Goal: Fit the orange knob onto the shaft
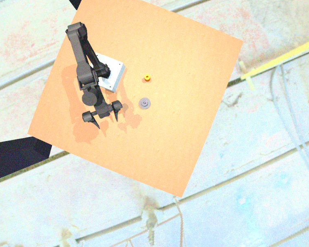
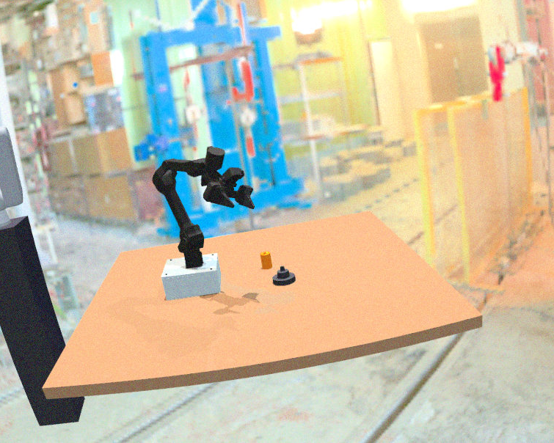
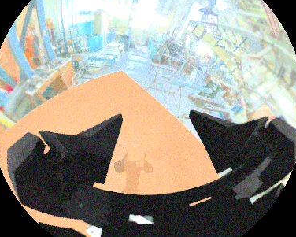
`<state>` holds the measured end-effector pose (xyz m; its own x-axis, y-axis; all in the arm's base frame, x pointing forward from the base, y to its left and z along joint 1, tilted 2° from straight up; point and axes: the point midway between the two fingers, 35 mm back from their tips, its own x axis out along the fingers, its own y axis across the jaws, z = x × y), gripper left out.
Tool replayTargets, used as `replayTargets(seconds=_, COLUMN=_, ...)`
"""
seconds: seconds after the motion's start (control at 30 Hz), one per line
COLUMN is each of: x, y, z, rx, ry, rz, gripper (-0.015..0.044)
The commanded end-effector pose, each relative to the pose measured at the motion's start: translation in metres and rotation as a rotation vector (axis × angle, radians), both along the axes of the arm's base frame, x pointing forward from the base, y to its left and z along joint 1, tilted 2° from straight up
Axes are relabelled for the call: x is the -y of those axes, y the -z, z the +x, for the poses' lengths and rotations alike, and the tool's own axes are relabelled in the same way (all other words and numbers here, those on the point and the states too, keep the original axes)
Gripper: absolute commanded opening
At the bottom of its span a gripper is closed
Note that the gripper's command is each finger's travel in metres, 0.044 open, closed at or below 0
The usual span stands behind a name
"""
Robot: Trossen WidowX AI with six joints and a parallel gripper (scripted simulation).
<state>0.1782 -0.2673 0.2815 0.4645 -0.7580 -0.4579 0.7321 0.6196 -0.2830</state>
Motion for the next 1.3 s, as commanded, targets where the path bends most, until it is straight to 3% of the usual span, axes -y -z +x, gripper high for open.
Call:
replayTargets(seconds=0.0, x=-0.032, y=0.032, z=0.049, rx=-0.037, ry=-0.143, rz=0.155, gripper=0.044)
replayTargets(seconds=0.33, x=-0.161, y=0.115, z=0.125, rx=-0.295, ry=-0.458, rz=0.493, gripper=0.044)
replayTargets(seconds=0.5, x=-0.238, y=0.15, z=0.132, rx=-0.487, ry=-0.575, rz=0.606, gripper=0.044)
replayTargets(seconds=0.7, x=-0.326, y=0.187, z=0.111, rx=-0.761, ry=-0.673, rz=0.668, gripper=0.044)
replayTargets(seconds=1.27, x=-0.337, y=0.24, z=0.106, rx=-0.831, ry=-0.689, rz=0.668, gripper=0.044)
